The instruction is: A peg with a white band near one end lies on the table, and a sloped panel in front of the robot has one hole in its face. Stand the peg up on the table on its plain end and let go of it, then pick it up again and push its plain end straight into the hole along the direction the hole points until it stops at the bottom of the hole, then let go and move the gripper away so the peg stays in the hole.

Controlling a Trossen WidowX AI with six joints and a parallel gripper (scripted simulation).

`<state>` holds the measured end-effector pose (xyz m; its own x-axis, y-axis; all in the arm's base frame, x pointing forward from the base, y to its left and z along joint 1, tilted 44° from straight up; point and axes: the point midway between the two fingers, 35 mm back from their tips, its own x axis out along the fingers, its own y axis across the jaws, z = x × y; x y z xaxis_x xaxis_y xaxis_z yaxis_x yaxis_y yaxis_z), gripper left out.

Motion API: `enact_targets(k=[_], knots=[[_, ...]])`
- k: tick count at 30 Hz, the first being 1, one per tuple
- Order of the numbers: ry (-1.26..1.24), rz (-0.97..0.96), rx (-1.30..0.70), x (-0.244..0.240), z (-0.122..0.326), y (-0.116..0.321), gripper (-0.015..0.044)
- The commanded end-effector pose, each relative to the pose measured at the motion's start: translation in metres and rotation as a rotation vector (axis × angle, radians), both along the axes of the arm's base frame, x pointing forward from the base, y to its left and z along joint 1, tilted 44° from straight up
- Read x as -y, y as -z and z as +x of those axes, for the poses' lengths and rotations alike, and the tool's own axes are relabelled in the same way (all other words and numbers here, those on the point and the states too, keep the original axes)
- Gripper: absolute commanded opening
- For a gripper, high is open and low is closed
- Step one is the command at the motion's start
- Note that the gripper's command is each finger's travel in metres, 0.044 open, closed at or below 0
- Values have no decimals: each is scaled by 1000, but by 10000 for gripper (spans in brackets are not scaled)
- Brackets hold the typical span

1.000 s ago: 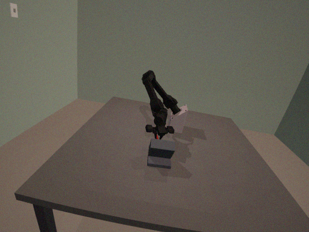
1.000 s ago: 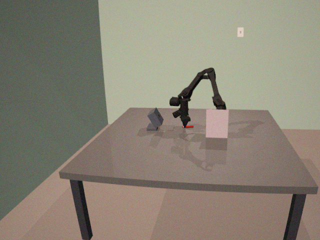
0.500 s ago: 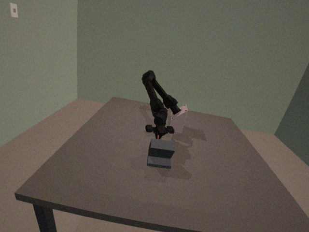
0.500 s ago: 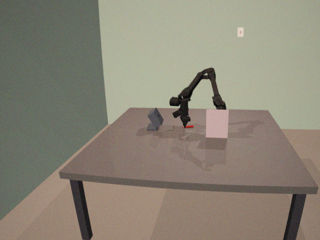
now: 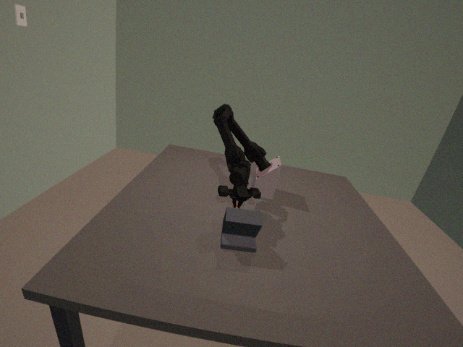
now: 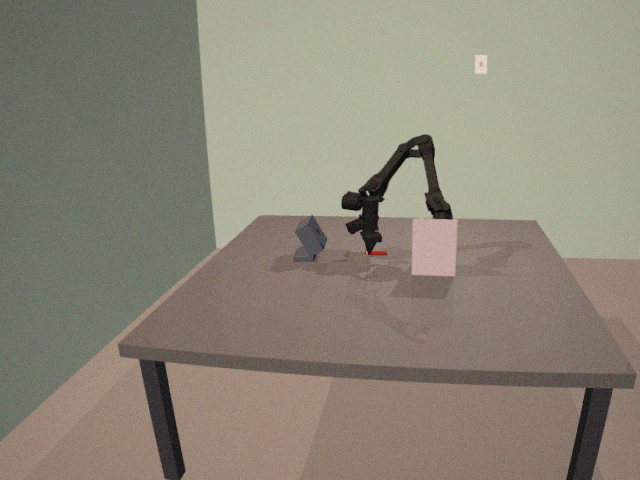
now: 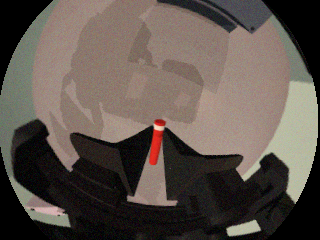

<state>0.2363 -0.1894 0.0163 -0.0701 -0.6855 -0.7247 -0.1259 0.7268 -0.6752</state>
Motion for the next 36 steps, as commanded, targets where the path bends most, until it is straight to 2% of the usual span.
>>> enact_targets(k=[1,36], knots=[[-28,9,25,-2,-2,-1,51],[-233,48,245,-14,-15,-16,51]])
